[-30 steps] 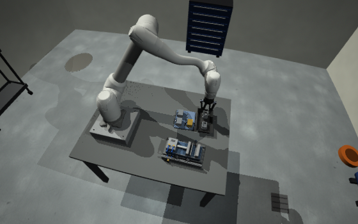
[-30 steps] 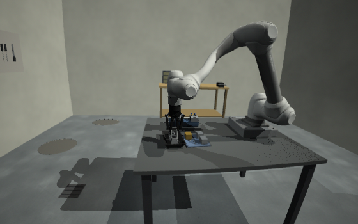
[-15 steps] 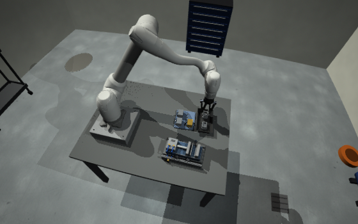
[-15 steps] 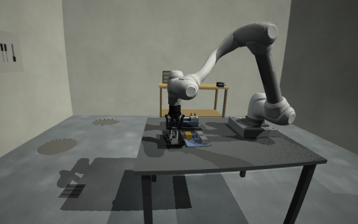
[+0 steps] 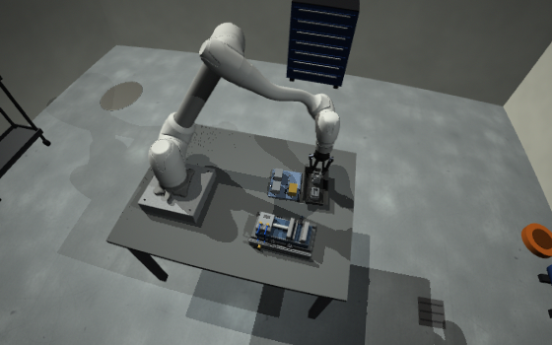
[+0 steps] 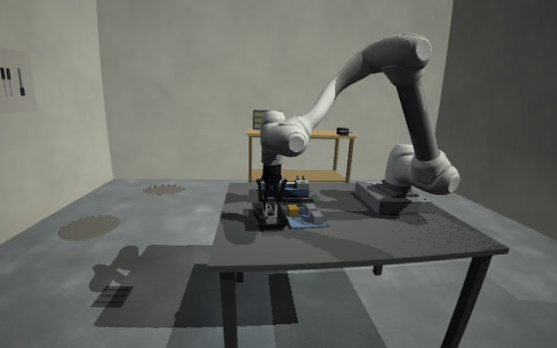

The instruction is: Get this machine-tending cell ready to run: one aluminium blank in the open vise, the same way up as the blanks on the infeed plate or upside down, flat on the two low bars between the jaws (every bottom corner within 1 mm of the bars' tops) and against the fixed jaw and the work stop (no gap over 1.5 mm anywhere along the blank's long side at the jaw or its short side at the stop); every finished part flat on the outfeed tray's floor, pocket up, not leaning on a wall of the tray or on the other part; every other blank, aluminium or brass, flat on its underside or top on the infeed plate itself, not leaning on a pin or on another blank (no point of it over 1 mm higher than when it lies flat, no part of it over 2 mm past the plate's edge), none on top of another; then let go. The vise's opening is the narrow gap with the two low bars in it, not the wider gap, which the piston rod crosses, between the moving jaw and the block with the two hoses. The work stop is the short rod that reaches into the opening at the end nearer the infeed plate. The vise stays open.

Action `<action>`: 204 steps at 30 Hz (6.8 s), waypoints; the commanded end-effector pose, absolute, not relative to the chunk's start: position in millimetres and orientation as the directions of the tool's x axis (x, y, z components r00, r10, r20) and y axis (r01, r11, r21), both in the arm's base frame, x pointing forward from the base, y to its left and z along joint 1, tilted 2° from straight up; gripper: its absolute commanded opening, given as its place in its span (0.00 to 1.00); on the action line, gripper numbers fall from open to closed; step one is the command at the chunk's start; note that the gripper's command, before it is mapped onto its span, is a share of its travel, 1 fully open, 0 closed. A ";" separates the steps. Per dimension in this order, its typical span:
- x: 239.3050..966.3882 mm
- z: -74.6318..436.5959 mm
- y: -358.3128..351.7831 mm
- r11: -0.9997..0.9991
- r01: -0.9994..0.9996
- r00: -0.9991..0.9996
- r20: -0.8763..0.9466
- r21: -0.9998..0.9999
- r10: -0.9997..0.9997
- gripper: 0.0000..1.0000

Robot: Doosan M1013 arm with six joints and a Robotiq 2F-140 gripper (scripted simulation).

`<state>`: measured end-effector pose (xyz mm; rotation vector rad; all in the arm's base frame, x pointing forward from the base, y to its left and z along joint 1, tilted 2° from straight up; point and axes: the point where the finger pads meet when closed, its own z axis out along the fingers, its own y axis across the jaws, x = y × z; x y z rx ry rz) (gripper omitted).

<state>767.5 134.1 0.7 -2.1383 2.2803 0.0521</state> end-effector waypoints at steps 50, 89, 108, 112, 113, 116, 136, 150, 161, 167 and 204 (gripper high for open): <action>765.9 -9.9 135.5 0.066 -0.998 -0.066 -0.033 0.017 -0.997 0.00; 765.9 -9.9 135.5 0.066 -0.998 -0.066 -0.033 0.017 -0.997 0.40; 766.1 9.8 134.8 0.066 -0.998 -0.066 -0.033 0.017 -0.997 0.40; 766.4 27.8 134.2 0.066 -0.998 -0.066 -0.033 0.017 -0.997 0.40; 766.5 33.1 134.0 0.066 -0.998 -0.066 -0.033 0.017 -0.997 0.40; 766.8 50.4 133.4 0.066 -0.998 -0.066 -0.033 0.017 -0.997 0.40; 768.0 134.4 130.6 0.066 -0.998 -0.066 -0.033 0.017 -0.997 0.40; 768.1 137.4 130.5 0.066 -0.998 -0.066 -0.033 0.017 -0.997 0.00; 768.1 137.4 130.5 0.066 -0.998 -0.066 -0.033 0.017 -0.997 0.00; 768.1 137.4 130.5 0.066 -0.998 -0.066 -0.033 0.017 -0.997 0.00; 768.1 137.4 130.5 0.066 -0.998 -0.066 -0.033 0.017 -0.997 0.00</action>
